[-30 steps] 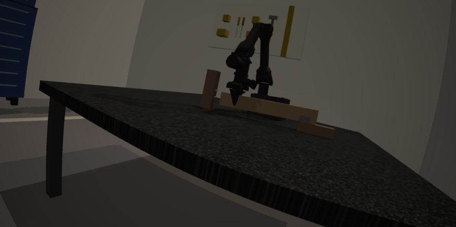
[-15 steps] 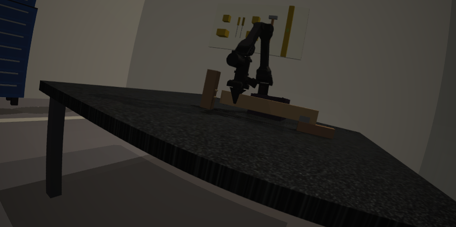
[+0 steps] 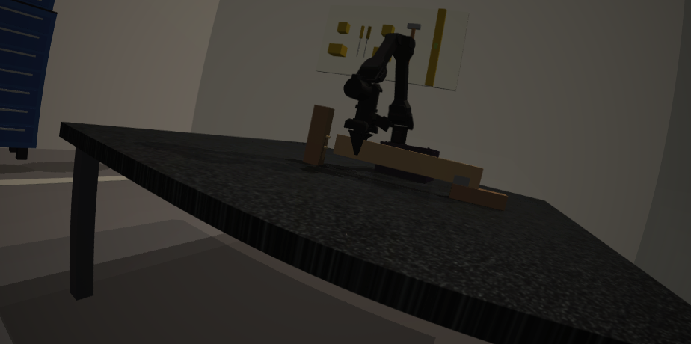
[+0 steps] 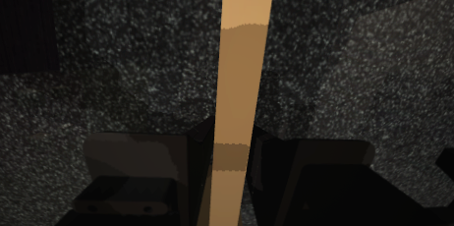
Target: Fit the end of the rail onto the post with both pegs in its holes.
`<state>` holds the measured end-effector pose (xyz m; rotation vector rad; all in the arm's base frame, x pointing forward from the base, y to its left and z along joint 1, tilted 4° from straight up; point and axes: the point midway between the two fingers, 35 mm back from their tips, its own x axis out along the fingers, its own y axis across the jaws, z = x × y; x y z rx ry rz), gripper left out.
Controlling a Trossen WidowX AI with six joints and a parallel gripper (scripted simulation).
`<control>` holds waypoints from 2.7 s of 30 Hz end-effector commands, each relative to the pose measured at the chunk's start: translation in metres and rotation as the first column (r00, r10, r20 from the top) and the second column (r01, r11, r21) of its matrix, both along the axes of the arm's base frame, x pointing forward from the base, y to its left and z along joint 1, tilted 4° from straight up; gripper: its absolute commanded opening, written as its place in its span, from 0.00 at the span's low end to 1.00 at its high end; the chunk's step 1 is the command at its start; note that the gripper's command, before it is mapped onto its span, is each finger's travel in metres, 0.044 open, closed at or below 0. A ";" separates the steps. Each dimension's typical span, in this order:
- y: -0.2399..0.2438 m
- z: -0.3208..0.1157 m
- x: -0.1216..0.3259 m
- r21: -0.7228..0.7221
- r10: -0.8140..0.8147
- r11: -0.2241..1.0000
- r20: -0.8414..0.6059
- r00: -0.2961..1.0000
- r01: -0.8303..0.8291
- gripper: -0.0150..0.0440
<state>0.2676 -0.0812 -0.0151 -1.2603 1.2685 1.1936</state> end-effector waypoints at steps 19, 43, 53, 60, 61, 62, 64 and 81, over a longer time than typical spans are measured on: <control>0.000 -0.002 0.001 0.003 -0.002 1.000 0.011 1.000 0.002 0.25; 0.000 -0.003 0.000 0.003 -0.002 1.000 0.011 1.000 0.002 0.25; 0.000 0.000 0.000 0.003 -0.002 1.000 0.011 1.000 0.002 0.25; 0.000 0.000 0.000 0.003 -0.002 1.000 0.011 1.000 0.002 0.25; 0.000 0.000 0.000 0.003 -0.002 1.000 0.011 1.000 0.002 0.25; -0.001 0.000 0.000 0.003 -0.002 1.000 0.011 1.000 0.002 0.25; -0.001 0.000 0.000 0.003 -0.002 1.000 0.011 1.000 0.002 0.25; -0.006 -0.002 0.000 0.003 -0.002 1.000 0.011 1.000 0.002 0.25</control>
